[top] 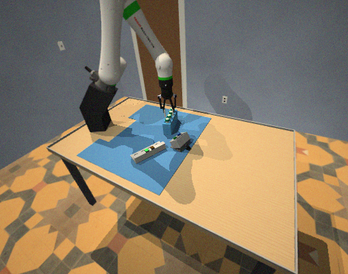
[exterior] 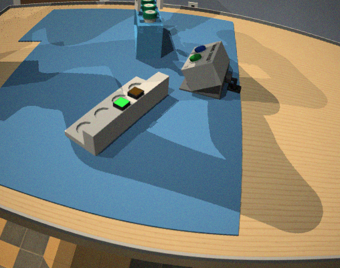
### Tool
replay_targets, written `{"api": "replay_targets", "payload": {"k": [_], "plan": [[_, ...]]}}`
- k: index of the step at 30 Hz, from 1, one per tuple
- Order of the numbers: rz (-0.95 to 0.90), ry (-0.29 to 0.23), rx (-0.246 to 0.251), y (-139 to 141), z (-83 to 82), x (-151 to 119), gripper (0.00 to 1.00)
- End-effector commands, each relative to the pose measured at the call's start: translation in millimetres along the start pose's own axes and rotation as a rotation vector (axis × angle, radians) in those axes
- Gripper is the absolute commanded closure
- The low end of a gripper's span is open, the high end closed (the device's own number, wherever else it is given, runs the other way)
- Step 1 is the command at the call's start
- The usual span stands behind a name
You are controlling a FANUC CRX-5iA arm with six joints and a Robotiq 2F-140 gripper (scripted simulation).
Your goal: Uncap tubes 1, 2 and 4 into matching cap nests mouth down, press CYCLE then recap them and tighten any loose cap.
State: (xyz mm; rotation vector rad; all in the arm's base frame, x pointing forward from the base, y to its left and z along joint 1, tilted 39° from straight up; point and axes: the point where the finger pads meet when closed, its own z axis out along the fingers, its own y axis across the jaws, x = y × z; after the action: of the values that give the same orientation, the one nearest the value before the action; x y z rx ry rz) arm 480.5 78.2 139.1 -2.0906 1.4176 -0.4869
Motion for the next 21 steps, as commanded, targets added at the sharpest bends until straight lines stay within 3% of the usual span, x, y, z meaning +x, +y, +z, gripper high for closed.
{"api": "replay_targets", "payload": {"k": [1, 4, 5, 21], "plan": [[0.0, 0.0, 0.0, -0.2, 0.4, 0.1, 0.65], [0.0, 0.0, 0.0, -0.2, 1.4, 0.1, 0.65], [0.0, 0.0, 0.0, -0.2, 1.4, 0.1, 1.0], [0.04, 0.0, 0.0, -0.2, 1.4, 0.1, 1.0]]}}
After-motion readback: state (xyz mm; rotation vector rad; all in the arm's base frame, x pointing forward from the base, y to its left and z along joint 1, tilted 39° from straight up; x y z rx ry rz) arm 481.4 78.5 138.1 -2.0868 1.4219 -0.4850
